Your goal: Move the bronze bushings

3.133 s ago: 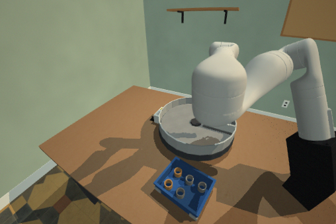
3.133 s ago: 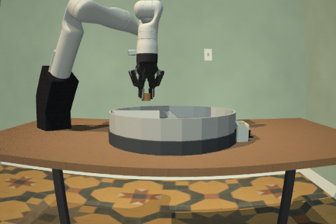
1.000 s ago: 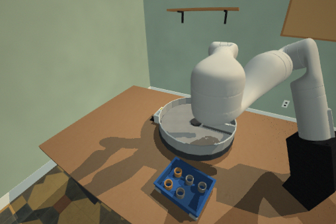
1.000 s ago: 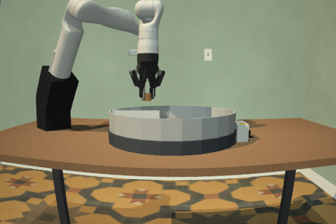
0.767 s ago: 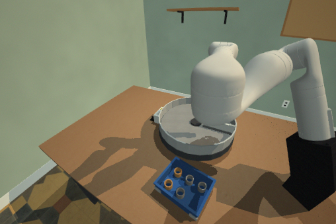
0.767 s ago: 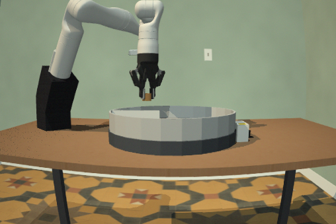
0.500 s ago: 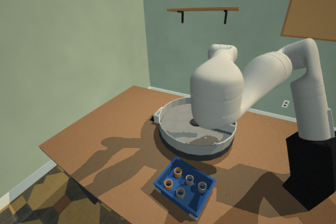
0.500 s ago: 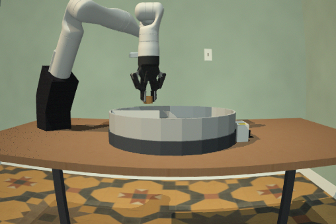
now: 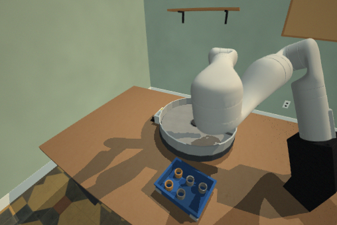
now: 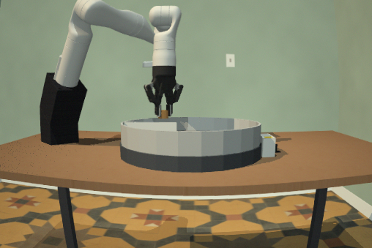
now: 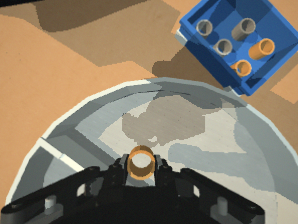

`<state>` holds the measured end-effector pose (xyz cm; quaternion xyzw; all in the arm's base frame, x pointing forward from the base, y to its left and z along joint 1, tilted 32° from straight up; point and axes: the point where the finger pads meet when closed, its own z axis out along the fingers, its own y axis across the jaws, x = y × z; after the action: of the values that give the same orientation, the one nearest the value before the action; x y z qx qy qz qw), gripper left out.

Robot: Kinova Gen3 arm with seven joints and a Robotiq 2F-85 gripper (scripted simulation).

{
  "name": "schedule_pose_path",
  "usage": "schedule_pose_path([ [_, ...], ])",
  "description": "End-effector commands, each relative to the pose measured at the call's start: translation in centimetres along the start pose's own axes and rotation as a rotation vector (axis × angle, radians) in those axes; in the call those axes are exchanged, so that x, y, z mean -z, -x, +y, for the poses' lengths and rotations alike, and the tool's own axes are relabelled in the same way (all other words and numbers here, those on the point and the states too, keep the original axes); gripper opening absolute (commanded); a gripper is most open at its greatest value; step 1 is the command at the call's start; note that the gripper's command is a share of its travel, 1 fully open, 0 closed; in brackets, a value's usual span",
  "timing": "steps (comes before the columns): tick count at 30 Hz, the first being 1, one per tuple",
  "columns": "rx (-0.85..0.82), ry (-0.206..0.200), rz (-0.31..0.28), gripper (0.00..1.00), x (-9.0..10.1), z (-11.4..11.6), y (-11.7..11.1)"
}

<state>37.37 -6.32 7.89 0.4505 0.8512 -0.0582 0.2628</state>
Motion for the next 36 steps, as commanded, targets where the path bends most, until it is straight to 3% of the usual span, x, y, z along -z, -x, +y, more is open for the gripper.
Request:
schedule_pose_path([
  [1, -0.01, 0.001, -0.005, 0.0, -0.1, 0.09, 0.2],
  [36, -0.003, 0.001, -0.005, 0.0, -0.24, -0.13, 0.09],
])
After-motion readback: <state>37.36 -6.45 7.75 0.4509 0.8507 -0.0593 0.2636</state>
